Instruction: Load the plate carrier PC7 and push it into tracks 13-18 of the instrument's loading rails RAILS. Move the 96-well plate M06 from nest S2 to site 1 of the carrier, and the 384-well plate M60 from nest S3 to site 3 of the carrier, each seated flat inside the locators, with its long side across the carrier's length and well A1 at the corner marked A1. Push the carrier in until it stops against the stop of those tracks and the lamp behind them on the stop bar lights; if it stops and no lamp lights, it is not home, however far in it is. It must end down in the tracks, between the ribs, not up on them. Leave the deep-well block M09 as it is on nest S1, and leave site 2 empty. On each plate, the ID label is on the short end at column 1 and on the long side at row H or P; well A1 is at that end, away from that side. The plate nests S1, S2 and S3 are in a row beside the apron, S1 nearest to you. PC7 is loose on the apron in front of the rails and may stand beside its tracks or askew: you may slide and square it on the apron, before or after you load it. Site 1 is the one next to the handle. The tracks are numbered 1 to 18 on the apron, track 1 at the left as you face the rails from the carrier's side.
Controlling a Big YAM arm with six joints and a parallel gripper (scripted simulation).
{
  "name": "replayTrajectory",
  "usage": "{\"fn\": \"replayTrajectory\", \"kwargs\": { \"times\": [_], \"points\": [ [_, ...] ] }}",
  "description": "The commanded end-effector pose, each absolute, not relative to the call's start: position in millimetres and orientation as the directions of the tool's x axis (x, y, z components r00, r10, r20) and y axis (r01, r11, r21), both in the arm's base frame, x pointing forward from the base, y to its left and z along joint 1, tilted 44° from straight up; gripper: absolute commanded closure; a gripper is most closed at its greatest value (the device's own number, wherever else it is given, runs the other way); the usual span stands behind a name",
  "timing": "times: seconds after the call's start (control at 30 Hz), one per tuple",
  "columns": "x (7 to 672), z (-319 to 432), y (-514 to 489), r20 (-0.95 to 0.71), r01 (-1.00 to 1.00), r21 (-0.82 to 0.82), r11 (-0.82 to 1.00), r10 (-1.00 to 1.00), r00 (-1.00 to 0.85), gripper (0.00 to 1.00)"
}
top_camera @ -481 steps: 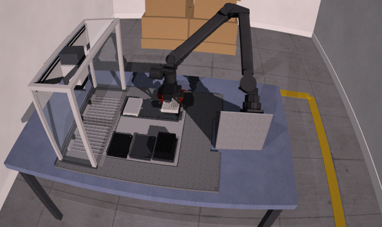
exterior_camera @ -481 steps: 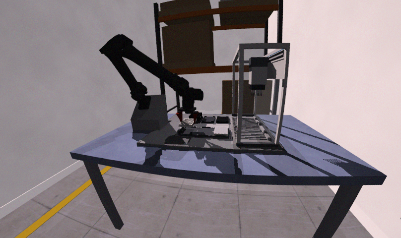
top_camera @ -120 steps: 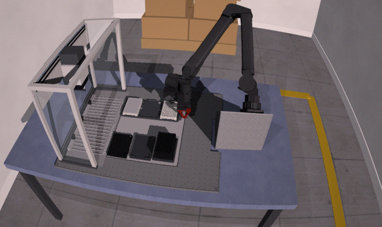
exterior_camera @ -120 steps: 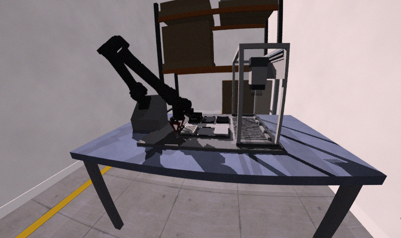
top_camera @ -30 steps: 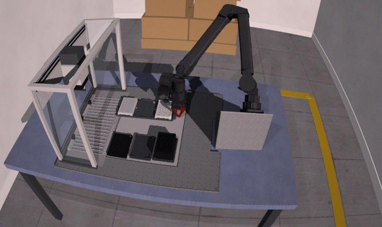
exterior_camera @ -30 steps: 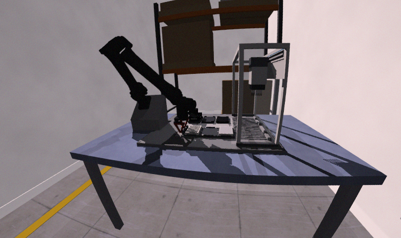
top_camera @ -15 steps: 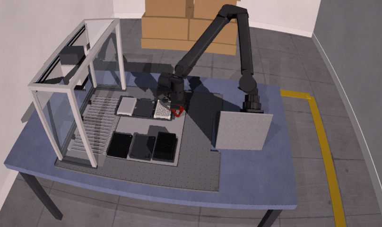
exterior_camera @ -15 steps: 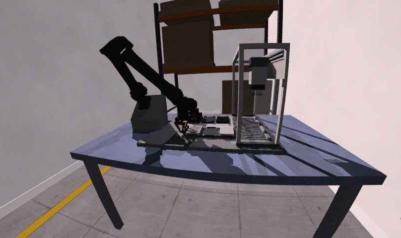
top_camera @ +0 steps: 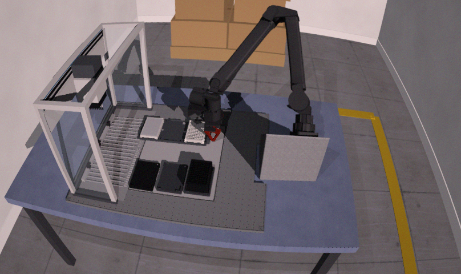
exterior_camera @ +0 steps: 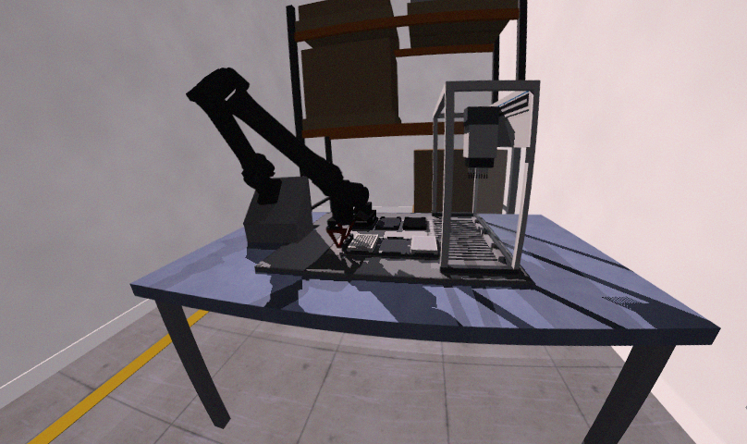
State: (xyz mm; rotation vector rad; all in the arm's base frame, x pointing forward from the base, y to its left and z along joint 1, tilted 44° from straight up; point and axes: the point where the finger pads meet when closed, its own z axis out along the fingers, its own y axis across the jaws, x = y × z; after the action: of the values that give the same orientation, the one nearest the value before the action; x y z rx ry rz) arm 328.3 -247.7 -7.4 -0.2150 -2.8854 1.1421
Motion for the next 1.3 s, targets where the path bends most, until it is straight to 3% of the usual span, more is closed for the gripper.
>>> {"fn": "replayTrajectory", "kwargs": {
  "times": [0.0,1.27],
  "points": [
    [360,6,-247,-0.082,0.146,-0.688,0.711,0.124,-0.989,0.2],
    [383,3,-245,-0.069,0.131,-0.687,0.715,0.115,-0.991,0.2]
  ]
}}
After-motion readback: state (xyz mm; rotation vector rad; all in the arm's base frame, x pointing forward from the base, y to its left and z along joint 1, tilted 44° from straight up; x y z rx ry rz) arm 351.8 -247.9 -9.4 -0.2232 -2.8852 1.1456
